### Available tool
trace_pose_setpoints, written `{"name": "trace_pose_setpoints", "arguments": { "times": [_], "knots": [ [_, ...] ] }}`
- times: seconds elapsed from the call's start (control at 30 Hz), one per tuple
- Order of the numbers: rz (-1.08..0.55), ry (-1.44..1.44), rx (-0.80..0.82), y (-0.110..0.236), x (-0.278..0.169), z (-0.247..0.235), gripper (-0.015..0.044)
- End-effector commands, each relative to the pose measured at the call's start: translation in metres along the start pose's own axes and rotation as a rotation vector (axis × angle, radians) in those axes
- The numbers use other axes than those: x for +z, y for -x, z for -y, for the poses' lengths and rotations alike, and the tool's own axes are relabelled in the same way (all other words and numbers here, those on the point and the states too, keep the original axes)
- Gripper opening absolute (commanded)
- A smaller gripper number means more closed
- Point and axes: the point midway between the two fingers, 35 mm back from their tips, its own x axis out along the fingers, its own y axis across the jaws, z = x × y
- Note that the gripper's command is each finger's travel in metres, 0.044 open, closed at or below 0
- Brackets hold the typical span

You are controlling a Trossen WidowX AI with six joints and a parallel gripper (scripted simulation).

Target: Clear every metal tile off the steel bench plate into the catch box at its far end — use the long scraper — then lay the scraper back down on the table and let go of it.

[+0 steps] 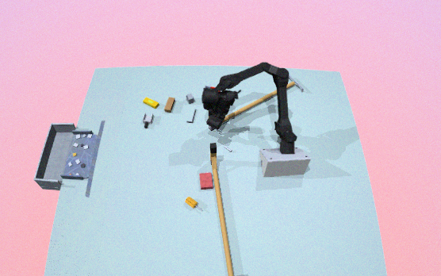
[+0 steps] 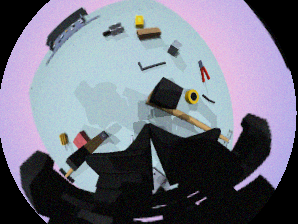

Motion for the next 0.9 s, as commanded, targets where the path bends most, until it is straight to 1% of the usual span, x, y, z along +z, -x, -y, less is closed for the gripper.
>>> {"name": "trace_pose_setpoints", "arguments": {
  "times": [0.0,0.5,0.87],
  "knots": [
    [-0.002,0.006,-0.002,-0.009,-0.004,0.001,0.0000],
    [0.003,0.006,-0.008,-0.034,-0.012,0.005,0.0000],
    [0.001,0.005,-0.007,-0.035,0.002,0.008,0.0000]
  ]
}}
